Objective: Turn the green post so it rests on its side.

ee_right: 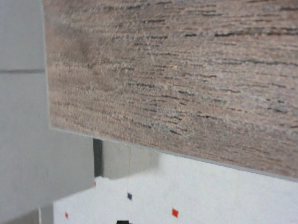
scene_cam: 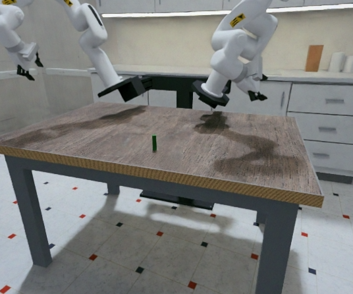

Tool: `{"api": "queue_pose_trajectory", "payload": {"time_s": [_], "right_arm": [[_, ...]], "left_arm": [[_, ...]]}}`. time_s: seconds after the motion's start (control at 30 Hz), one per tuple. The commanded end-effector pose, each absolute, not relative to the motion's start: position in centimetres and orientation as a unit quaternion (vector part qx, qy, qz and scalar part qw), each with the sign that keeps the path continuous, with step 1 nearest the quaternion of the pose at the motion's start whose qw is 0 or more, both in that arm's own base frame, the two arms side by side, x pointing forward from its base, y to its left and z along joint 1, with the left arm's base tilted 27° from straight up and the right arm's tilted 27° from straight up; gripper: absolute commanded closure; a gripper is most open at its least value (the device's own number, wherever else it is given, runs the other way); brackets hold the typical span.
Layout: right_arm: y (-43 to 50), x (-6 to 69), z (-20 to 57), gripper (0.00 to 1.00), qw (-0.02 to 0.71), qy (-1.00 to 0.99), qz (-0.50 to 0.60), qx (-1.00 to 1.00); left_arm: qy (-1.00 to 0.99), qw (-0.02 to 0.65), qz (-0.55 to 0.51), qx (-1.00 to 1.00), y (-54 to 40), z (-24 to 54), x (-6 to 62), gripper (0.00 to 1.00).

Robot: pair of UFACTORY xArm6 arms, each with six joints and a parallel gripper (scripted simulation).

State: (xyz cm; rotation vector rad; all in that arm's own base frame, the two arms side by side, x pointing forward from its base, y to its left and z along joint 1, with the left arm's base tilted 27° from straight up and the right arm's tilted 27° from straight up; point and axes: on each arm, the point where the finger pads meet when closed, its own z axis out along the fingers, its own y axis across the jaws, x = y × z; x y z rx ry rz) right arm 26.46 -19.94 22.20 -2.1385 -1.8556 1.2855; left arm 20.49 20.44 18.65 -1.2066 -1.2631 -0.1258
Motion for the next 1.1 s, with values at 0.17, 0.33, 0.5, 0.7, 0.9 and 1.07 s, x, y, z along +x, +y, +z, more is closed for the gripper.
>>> {"api": "queue_pose_trajectory", "payload": {"time_s": [0.17,0.33,0.5,0.7,0.9,1.07], "right_arm": [[-23.9,24.0,24.0,0.00,-0.018,-0.411,0.313,-0.856],[-25.9,22.4,25.2,0.00,-0.031,-0.311,0.271,-0.910],[-28.2,20.2,26.9,0.00,-0.046,-0.192,0.225,-0.954],[-29.5,18.8,28.0,0.00,-0.059,-0.094,0.186,-0.976],[-31.9,15.9,30.3,0.00,-0.081,0.087,0.115,-0.986],[-33.5,13.3,32.3,0.00,-0.097,0.212,0.065,-0.970]], "left_arm": [[-0.555,0.640,-0.056,-0.529,20.4,18.7,20.6,0.00],[-0.555,0.640,-0.056,-0.529,20.4,18.7,20.6,0.00],[-0.555,0.640,-0.056,-0.529,20.4,18.7,20.6,0.00],[-0.555,0.640,-0.056,-0.529,20.4,18.7,20.6,0.00],[-0.555,0.640,-0.056,-0.529,20.4,18.7,20.6,0.00],[-0.555,0.640,-0.056,-0.529,20.4,18.7,20.6,0.00]]}}
